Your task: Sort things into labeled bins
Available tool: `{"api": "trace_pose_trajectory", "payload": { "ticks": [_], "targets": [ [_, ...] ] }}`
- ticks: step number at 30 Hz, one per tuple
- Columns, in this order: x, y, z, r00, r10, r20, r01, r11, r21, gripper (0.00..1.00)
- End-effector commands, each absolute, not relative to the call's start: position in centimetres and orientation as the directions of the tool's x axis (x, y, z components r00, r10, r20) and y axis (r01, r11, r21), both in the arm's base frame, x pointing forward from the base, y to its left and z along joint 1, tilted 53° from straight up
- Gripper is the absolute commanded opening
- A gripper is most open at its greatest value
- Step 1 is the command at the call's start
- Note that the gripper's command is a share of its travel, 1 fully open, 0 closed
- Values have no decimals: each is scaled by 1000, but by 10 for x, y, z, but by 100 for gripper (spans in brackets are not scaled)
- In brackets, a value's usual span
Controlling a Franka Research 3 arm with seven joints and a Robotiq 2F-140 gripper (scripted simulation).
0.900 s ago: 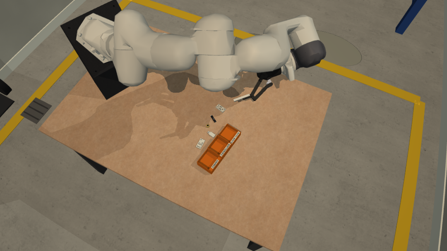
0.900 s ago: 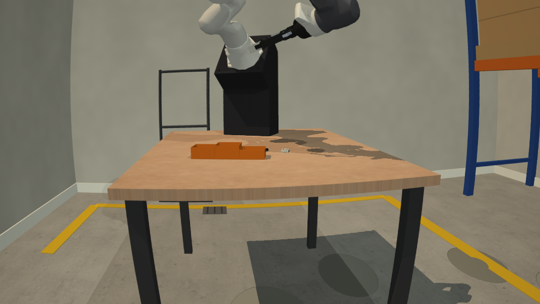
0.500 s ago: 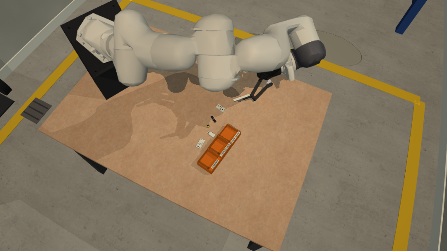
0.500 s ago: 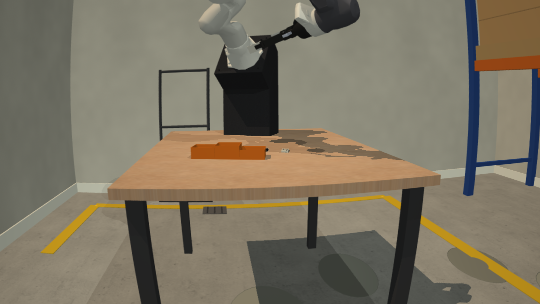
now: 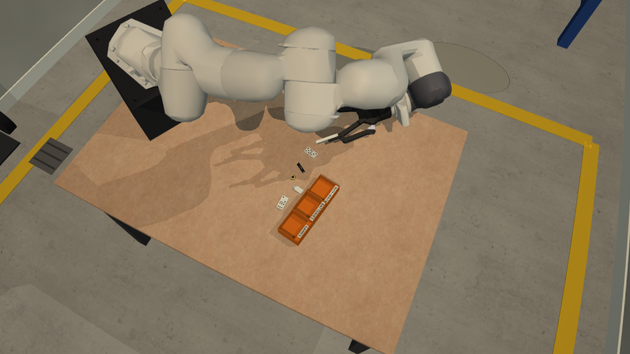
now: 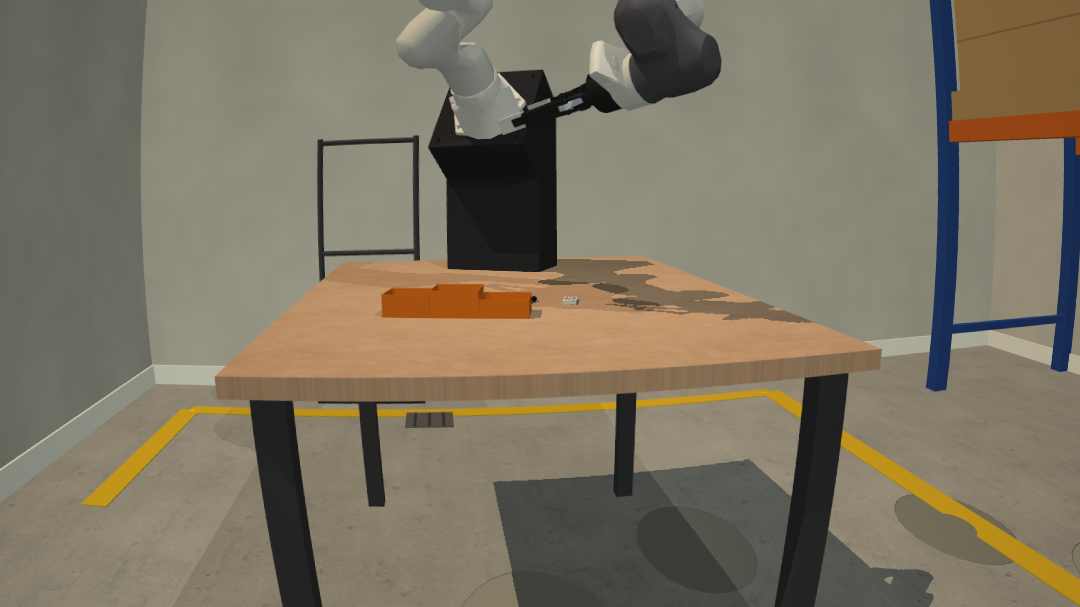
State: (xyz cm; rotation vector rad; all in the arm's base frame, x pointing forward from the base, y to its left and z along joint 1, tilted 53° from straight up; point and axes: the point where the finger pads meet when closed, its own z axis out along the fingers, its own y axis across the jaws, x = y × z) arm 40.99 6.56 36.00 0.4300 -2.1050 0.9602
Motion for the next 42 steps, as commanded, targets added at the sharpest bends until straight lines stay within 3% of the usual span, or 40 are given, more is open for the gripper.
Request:
{"api": "trace_pose_trajectory", "payload": {
  "ticks": [1, 17, 22, 42],
  "targets": [
    [437, 54, 339, -648, -17, 762, -582, 656, -481, 5],
    [496, 20, 289, -648, -17, 762, -582, 656, -481, 5],
    [491, 12, 291, -570, -163, 806, -650, 689, -321, 5],
    [496, 9, 296, -441, -444, 780, -753, 655, -53, 5]
  ]
}}
